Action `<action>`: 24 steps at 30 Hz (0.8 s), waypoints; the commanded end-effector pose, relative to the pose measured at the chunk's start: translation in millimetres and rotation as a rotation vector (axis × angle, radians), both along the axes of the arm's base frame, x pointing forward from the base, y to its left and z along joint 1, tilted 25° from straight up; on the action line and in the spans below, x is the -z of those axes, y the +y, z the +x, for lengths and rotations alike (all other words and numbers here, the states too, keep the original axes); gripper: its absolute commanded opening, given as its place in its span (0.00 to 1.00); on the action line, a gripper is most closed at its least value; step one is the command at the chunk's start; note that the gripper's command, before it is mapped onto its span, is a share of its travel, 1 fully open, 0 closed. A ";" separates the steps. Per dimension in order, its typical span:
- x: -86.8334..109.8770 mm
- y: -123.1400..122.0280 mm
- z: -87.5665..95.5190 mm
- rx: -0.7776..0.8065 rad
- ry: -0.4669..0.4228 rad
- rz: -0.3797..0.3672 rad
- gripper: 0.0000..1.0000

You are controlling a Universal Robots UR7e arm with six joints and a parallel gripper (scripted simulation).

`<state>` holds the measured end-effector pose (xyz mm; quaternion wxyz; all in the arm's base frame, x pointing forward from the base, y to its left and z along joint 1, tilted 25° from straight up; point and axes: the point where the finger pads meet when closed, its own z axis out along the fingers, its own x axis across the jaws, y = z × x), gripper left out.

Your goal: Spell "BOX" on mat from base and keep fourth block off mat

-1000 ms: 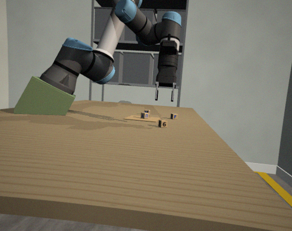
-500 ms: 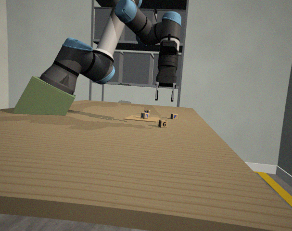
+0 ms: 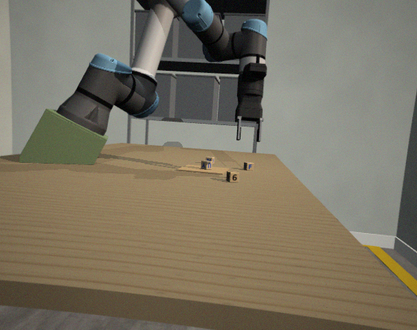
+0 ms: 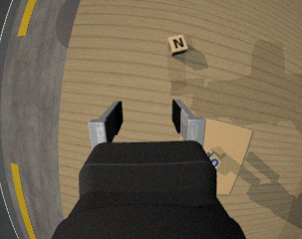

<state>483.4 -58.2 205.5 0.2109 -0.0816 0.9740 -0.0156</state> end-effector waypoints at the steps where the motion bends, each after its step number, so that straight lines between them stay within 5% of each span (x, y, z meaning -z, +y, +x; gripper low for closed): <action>1: -25.6 69.3 1.1 -0.138 -0.006 0.018 1.00; 3: -25.6 69.3 1.1 -0.138 -0.006 0.018 1.00; 11: -55.6 150.7 -13.2 -0.302 -0.009 0.042 1.00; 24: -58.8 159.1 -15.7 -0.319 -0.009 0.044 1.00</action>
